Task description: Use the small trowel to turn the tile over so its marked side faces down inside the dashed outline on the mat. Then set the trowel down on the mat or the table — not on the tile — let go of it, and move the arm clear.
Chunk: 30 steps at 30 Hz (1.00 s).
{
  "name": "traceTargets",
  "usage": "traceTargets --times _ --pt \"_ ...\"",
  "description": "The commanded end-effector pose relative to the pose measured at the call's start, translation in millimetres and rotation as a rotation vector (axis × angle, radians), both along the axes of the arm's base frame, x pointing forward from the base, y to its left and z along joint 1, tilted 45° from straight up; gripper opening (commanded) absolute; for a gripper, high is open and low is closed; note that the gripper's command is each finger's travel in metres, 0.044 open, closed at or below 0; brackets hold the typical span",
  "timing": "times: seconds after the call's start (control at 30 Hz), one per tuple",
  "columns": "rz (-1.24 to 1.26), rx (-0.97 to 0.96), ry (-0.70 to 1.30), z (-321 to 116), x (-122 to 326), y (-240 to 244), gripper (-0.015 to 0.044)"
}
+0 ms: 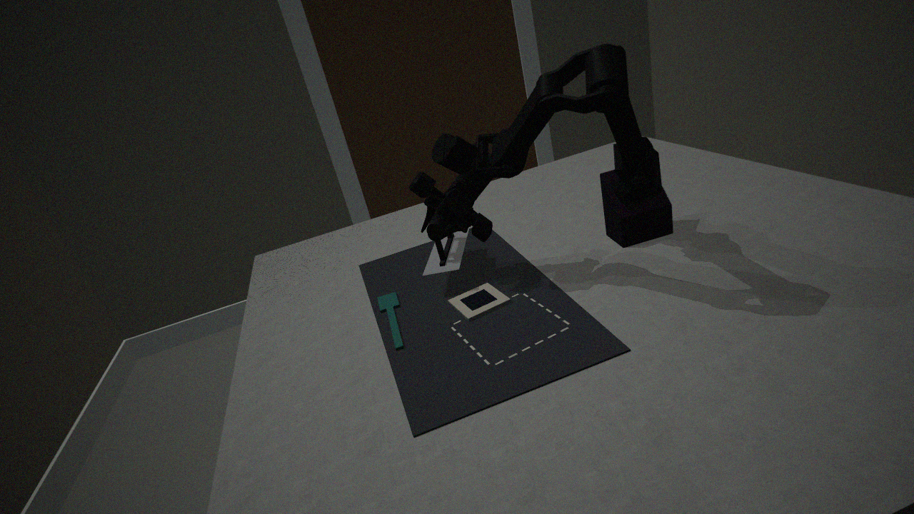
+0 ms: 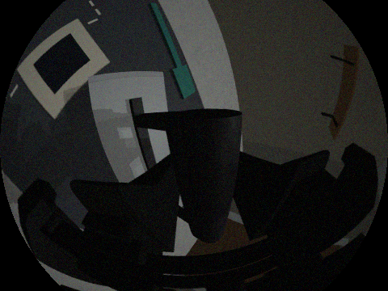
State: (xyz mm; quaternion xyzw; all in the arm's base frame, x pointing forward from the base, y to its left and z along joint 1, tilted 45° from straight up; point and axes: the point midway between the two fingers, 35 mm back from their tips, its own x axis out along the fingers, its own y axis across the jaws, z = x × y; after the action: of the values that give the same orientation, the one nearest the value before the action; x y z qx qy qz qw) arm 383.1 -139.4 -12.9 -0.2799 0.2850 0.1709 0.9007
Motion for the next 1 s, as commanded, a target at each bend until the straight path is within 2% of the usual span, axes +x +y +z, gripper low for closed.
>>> traceTargets --times 0.0,0.2,0.73,0.97 --pt "-0.004 -0.015 -0.017 6 2 -5 0.0000" --pt "0.012 -0.021 -0.030 6 3 -4 0.0000" --pt "0.380 -0.196 -0.367 4 10 7 0.0000" --pt "0.395 -0.205 -0.382 4 10 8 0.0000"
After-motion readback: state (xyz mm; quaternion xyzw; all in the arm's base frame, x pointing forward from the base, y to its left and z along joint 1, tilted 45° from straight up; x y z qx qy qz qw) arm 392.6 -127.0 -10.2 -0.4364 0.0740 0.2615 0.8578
